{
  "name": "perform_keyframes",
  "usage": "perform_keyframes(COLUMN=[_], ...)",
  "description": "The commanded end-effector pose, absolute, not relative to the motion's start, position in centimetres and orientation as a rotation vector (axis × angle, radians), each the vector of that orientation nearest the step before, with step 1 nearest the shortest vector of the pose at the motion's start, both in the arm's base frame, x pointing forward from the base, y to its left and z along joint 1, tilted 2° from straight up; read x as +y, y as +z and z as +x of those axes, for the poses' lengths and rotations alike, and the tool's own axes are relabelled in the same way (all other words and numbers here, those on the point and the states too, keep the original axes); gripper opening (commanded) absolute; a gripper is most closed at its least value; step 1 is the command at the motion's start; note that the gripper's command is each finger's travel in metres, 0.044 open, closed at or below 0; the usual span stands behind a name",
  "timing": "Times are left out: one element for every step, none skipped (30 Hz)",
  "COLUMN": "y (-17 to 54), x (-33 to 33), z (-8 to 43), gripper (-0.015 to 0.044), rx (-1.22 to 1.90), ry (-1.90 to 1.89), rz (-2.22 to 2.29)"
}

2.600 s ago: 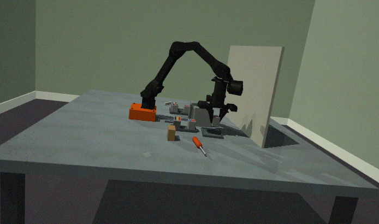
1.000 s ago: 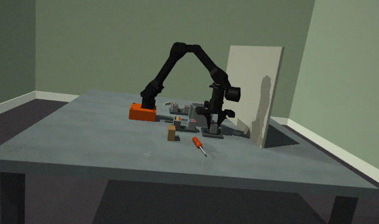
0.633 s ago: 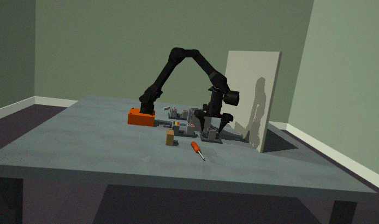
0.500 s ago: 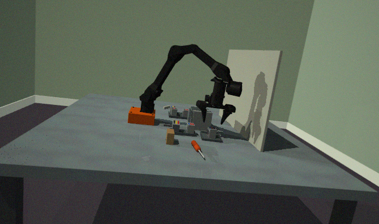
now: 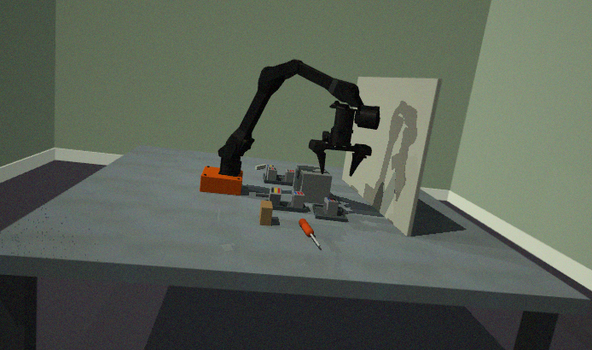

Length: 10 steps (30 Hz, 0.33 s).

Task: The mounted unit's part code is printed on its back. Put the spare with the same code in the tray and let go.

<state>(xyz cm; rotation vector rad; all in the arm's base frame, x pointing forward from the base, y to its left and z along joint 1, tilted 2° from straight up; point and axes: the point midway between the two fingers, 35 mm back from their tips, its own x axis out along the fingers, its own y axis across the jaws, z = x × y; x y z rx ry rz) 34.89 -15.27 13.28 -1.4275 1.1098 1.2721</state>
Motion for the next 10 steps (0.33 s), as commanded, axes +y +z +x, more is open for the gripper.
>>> perform_keyframes(y=[13.42,13.42,13.42,13.42,13.42,13.42,13.42,13.42,13.42,13.42], x=[-15.30,-15.30,-15.30,-15.30,-15.30,-15.30,-15.30,-15.30,-15.30,-15.30], z=[34.95,34.95,34.95,34.95,34.95,34.95,34.95,34.95,34.95,34.95], gripper=[0.0440,0.0440,0.0440,0.0440,0.0440,0.0440,0.0440,0.0440,0.0440,0.0440], rx=[1.108,1.108,1.108,1.108,1.108,1.108,1.108,1.108,1.108,1.108], ry=[1.266,1.266,1.266,1.266,1.266,1.266,1.266,1.266,1.266,1.266], rz=[-1.432,-1.432,-1.432,-1.432,-1.432,-1.432,-1.432,-1.432,-1.432,-1.432])
